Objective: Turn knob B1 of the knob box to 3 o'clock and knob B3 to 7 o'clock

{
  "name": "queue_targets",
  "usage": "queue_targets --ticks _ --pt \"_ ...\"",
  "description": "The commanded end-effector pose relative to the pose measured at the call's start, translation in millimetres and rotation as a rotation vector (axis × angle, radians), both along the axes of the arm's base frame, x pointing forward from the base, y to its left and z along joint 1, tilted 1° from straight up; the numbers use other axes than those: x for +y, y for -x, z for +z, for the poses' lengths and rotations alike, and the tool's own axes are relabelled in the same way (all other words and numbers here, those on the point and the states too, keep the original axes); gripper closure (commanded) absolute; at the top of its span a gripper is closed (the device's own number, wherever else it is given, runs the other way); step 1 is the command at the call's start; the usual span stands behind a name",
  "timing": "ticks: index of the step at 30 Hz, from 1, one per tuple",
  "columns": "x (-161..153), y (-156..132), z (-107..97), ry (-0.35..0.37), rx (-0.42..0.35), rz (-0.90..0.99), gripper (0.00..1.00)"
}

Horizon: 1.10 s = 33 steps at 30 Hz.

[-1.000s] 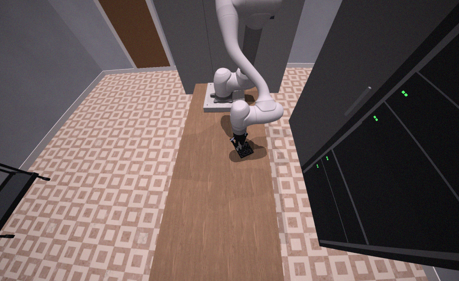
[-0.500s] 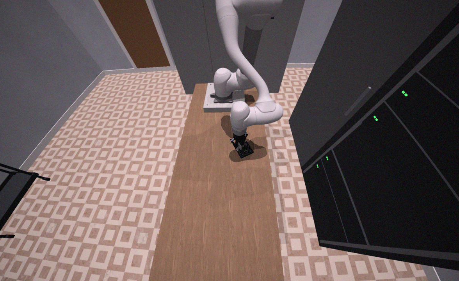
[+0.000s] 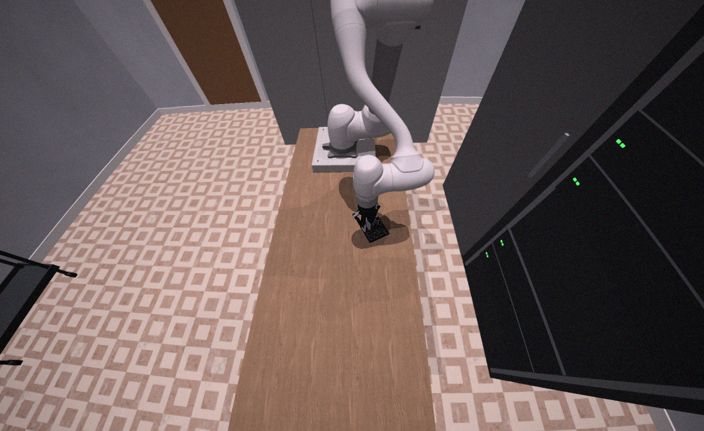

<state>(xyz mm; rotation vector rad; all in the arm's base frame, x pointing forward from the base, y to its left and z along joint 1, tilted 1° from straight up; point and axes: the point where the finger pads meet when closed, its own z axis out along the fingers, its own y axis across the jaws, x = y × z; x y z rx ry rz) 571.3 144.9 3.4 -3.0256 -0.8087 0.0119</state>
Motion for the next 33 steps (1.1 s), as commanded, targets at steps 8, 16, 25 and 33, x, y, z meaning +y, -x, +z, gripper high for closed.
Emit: queue_targets --ticks 8,16,25,33 --pt "0.0 0.0 0.1 0.0 0.0 0.0 0.88" --pt "0.0 0.0 0.1 0.0 0.0 0.0 0.88" --pt "0.0 0.0 0.1 0.0 0.0 0.0 0.95" --pt "0.0 0.0 0.1 0.0 0.0 0.0 0.95"
